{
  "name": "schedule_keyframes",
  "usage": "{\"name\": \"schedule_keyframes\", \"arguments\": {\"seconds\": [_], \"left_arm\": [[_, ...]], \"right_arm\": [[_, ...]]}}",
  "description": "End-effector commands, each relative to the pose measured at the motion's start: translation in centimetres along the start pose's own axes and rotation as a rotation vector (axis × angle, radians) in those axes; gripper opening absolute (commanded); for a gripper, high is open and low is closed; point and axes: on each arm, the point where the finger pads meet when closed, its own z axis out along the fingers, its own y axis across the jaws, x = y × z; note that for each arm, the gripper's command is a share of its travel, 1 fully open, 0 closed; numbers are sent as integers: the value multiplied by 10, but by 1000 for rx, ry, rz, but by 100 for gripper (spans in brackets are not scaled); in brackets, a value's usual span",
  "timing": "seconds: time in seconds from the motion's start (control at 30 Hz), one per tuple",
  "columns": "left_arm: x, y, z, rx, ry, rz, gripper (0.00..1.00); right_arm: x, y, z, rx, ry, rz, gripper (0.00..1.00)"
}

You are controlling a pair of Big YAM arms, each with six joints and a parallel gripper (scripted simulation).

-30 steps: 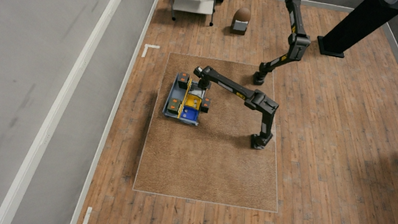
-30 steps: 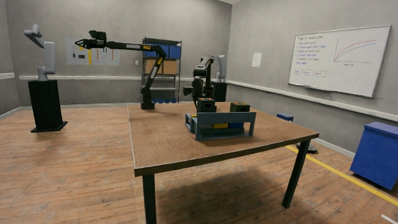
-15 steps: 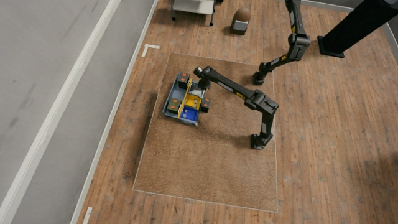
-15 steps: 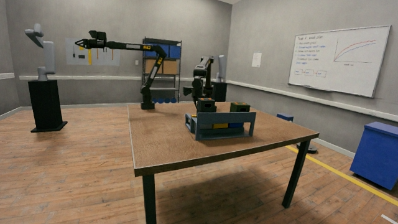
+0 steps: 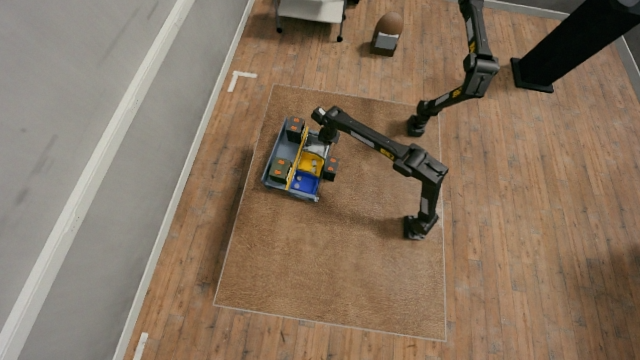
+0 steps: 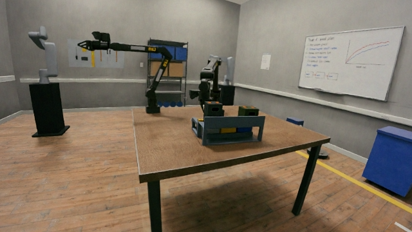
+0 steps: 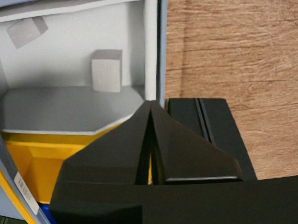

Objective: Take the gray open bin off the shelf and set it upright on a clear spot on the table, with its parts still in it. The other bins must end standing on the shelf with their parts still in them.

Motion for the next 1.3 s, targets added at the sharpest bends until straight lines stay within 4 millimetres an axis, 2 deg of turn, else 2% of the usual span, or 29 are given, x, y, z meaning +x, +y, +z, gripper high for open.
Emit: {"name": "schedule_keyframes", "arguments": {"seconds": [0.0, 1.27], "left_arm": [[-2, 6, -7, -9, -7, -1, 90], [0, 5, -6, -7, -6, -2, 90]], "right_arm": [[-3, -4, -4, 6, -20, -17, 100], [-3, -4, -4, 6, -20, -17, 100]]}}
